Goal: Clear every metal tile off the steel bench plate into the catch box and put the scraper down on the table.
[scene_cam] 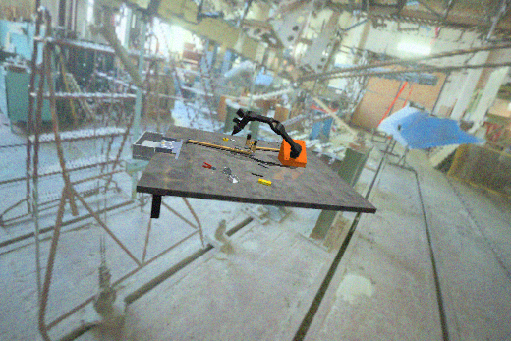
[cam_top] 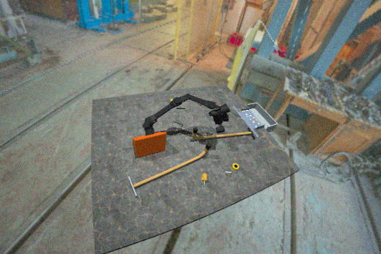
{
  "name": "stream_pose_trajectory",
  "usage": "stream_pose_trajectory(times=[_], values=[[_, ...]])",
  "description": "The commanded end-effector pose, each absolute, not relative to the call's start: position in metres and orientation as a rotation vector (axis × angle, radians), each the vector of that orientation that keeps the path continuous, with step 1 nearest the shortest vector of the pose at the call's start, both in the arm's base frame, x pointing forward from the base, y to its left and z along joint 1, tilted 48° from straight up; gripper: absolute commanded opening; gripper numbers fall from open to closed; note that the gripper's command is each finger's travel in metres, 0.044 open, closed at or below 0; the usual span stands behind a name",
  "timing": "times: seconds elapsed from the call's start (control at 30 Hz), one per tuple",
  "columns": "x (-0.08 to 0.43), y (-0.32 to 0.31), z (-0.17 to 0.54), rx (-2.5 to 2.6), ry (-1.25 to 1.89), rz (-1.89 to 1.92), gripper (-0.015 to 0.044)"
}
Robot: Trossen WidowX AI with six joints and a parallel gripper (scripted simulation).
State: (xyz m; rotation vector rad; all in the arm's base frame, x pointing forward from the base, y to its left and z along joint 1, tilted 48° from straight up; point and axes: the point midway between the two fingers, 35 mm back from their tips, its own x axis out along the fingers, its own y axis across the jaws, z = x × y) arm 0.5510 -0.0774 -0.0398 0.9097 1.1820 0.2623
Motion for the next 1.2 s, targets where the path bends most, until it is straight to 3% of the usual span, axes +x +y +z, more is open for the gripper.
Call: stream_pose_trajectory(times=[0.0, 1.17], values=[[0.548, -0.087, -0.028, 0.935, 1.145, 0.263, 0.0440], [0.502, -0.180, 0.053, 1.011, 0.804, 0.273, 0.0440]])
